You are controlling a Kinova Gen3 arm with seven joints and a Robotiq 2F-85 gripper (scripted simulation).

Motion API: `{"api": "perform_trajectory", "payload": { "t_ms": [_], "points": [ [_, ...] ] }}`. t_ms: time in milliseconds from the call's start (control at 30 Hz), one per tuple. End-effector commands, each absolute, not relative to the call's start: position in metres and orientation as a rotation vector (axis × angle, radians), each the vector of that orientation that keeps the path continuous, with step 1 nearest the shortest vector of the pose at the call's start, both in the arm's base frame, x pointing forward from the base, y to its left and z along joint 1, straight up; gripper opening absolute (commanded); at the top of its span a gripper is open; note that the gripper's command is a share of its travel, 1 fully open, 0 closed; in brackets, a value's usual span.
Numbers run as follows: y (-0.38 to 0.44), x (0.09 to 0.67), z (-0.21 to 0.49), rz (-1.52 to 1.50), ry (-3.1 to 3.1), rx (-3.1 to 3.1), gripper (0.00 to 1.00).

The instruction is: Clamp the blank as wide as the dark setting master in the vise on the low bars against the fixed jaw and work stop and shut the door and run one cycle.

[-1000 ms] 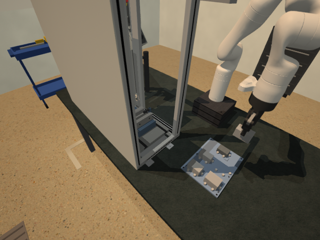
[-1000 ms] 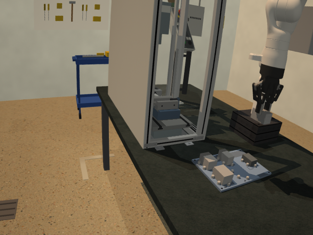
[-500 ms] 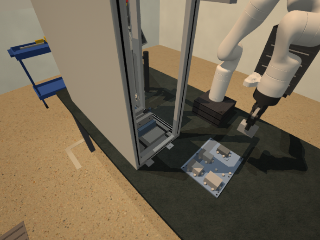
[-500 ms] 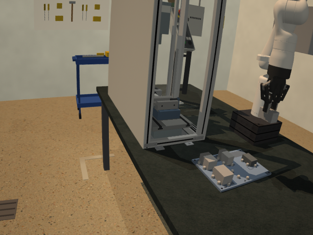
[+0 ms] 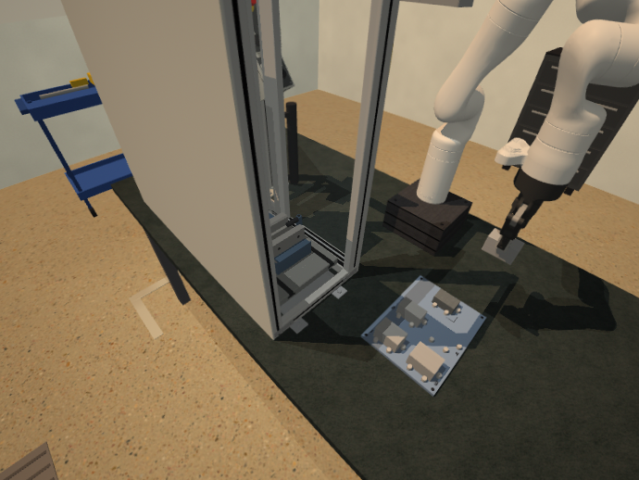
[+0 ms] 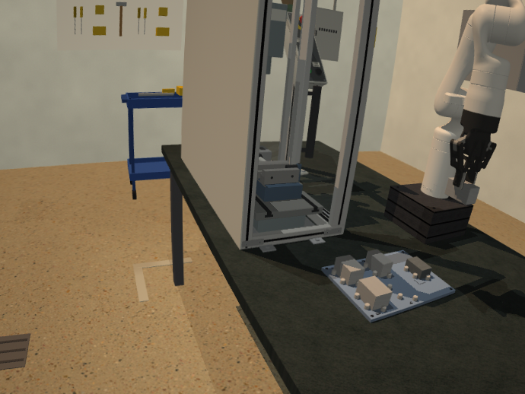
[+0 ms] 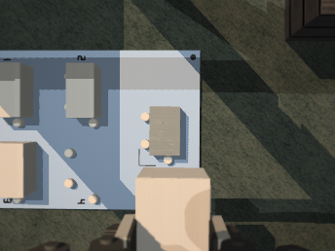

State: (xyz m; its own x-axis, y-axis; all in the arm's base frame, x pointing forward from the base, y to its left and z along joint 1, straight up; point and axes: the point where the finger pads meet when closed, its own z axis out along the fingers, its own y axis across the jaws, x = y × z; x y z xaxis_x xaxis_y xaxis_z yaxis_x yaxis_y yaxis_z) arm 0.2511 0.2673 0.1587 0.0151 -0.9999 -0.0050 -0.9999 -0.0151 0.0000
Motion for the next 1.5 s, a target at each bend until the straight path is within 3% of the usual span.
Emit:
{"api": "perform_trajectory", "payload": {
  "t_ms": [0,67,1033,1467],
  "points": [
    [0.267,0.223,0.159,0.006,2.201,-2.235,0.10],
    [0.267,0.203,0.159,0.006,2.201,-2.235,0.10],
    [0.267,0.196,0.159,0.007,2.201,-2.235,0.10],
    [0.267,0.196,0.159,0.006,1.930,-2.473,0.10]
  ]
}}
